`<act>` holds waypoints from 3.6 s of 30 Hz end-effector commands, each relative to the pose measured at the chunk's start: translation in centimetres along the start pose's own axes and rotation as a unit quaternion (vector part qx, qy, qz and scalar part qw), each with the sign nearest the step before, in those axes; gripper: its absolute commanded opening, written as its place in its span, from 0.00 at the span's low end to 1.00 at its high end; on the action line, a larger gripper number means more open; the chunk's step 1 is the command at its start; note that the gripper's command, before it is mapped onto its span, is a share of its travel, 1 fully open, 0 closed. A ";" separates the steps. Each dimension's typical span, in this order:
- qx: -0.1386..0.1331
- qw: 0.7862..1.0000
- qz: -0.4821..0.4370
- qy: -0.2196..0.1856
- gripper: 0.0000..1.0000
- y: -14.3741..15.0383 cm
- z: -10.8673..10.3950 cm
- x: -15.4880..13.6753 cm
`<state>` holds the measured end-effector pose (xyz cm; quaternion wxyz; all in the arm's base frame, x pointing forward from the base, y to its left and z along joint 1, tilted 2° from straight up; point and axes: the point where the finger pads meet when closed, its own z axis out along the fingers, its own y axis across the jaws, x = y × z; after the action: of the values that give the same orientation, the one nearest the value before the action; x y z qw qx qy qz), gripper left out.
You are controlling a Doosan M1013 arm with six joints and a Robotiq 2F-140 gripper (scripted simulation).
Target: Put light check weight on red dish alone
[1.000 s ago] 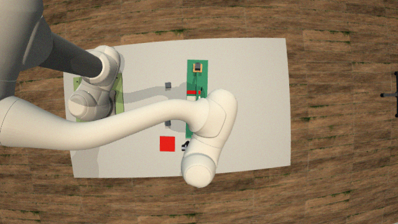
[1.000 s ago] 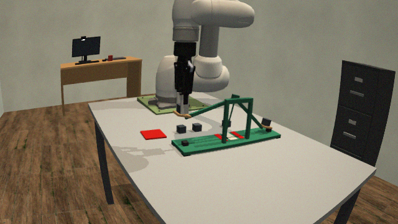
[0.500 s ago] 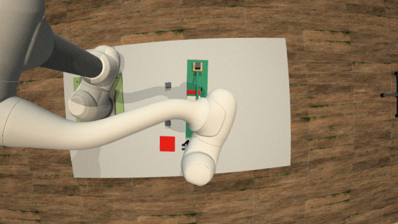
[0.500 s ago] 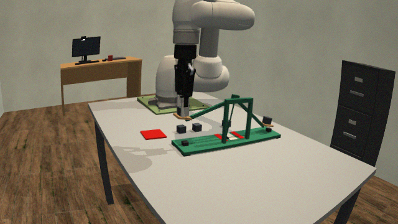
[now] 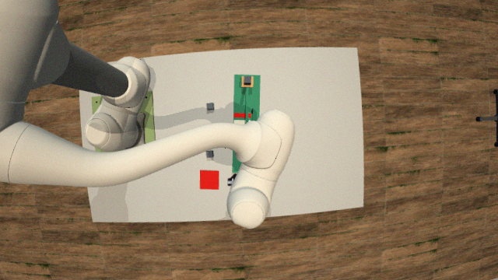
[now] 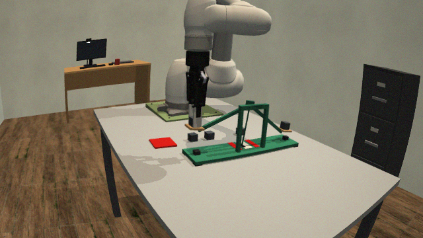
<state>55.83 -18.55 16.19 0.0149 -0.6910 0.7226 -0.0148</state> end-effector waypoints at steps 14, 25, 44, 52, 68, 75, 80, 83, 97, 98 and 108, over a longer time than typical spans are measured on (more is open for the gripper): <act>0.000 1.000 0.000 0.000 0.24 0.0 1.0 -0.3; 0.000 1.000 0.000 0.000 0.24 0.0 1.6 -0.5; 0.000 1.000 0.000 0.000 0.24 0.0 2.8 -0.9; 0.000 1.000 0.000 0.000 0.24 0.0 2.8 -0.9; 0.000 1.000 0.000 0.000 0.24 0.0 2.8 -0.9; 0.000 1.000 0.000 0.000 0.24 0.0 2.8 -0.9; 0.000 1.000 0.000 0.000 0.29 0.0 2.8 -0.9; 0.000 1.000 0.000 0.000 0.31 0.0 2.8 -0.9; 0.000 1.000 0.000 0.000 0.35 0.0 2.8 -0.9; 0.000 1.000 0.000 0.000 0.35 0.0 2.8 -0.9; 0.000 1.000 0.000 0.000 0.35 0.0 2.1 -0.9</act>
<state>55.98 -17.63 13.67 0.0149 -0.6910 0.7226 -0.0148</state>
